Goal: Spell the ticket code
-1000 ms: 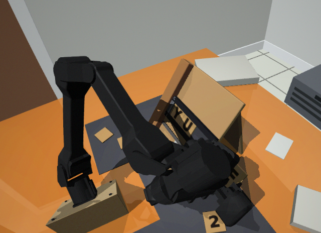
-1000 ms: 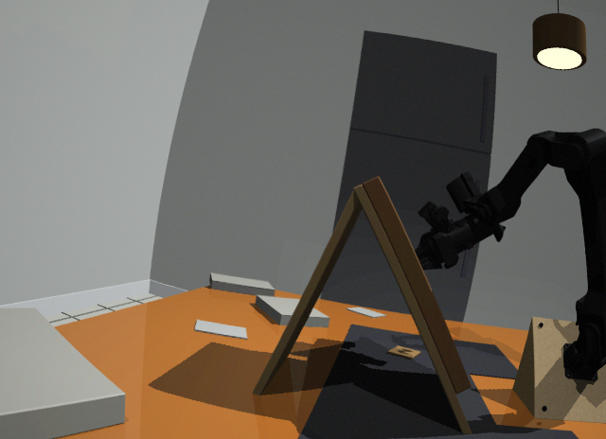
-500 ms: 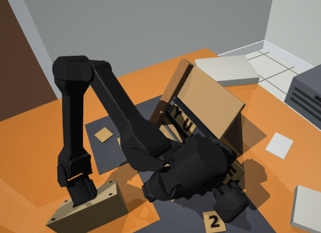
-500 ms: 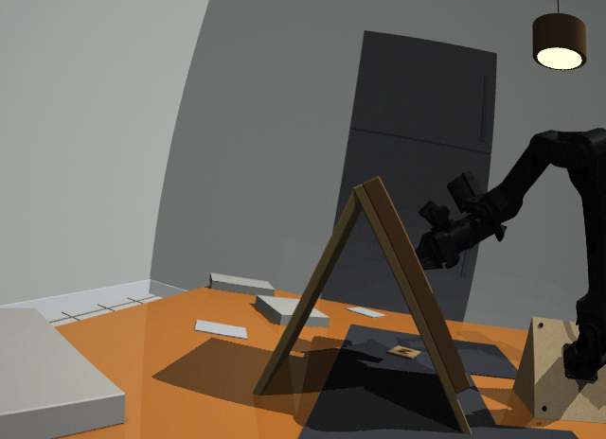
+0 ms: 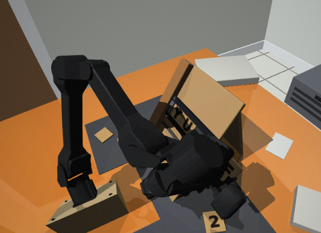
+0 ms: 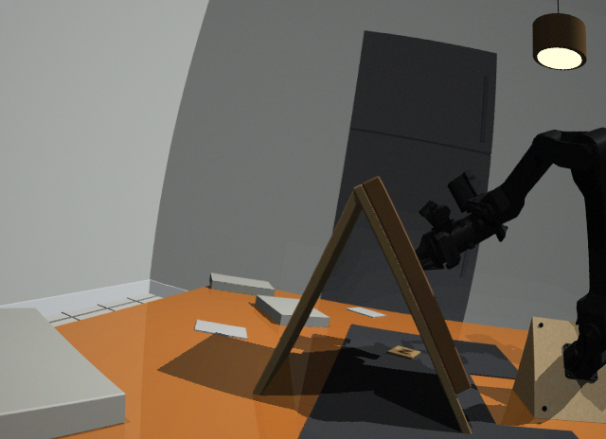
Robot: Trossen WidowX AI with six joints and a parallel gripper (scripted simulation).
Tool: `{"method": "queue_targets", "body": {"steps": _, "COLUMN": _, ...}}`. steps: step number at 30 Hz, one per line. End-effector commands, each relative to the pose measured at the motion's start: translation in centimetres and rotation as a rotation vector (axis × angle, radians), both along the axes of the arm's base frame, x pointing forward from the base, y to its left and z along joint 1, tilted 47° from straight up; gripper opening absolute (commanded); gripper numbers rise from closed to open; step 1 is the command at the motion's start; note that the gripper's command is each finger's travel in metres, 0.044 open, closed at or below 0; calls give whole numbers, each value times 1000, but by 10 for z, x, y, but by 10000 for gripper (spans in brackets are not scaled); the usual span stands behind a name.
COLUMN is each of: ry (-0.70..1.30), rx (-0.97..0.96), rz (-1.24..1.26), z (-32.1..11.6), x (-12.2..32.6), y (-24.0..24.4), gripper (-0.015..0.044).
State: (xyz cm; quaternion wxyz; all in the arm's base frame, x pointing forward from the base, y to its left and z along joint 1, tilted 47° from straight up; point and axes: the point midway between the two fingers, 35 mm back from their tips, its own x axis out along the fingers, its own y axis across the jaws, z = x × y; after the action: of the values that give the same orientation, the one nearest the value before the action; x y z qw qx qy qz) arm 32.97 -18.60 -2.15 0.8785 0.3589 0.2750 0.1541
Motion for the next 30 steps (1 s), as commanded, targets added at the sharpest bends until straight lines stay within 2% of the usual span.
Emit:
{"method": "queue_targets", "body": {"steps": 1, "ry": 3, "rx": 1, "rz": -3, "z": 2, "x": 0, "y": 2, "gripper": 0}}
{"method": "queue_targets", "body": {"steps": 30, "ry": 3, "rx": 2, "rz": -3, "z": 12, "x": -1, "y": 12, "gripper": 0}}
